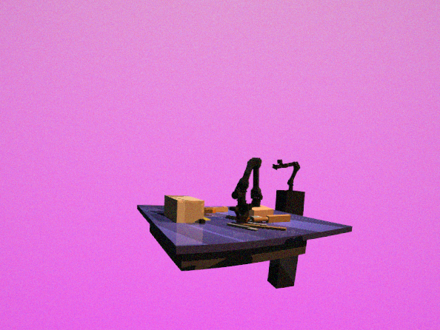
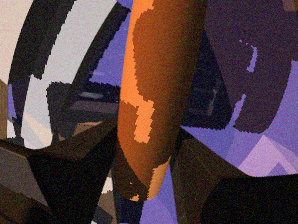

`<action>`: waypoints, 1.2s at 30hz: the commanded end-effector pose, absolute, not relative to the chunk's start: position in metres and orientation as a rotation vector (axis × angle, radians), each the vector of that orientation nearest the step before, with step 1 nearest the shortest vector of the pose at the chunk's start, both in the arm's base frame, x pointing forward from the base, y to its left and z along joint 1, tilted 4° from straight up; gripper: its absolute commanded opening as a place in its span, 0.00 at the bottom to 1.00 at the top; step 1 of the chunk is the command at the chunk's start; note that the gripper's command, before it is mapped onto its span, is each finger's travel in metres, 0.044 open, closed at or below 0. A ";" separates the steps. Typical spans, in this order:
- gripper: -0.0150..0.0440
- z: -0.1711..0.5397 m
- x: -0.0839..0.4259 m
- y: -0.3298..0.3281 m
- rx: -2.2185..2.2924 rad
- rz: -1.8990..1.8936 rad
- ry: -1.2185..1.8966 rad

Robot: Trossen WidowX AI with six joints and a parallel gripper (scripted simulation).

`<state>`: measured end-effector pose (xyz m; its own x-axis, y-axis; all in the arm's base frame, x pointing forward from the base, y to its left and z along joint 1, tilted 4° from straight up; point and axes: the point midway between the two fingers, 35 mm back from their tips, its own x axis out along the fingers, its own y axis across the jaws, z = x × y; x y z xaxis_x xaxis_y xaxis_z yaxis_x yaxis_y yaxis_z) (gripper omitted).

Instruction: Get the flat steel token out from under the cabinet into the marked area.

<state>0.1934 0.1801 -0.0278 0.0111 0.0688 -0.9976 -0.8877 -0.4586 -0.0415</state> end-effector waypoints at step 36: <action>0.25 -0.026 0.191 0.188 -1.319 1.387 1.029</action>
<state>0.1910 0.1864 -0.0268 0.0140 0.0699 -0.9975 -0.9693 -0.2439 -0.0307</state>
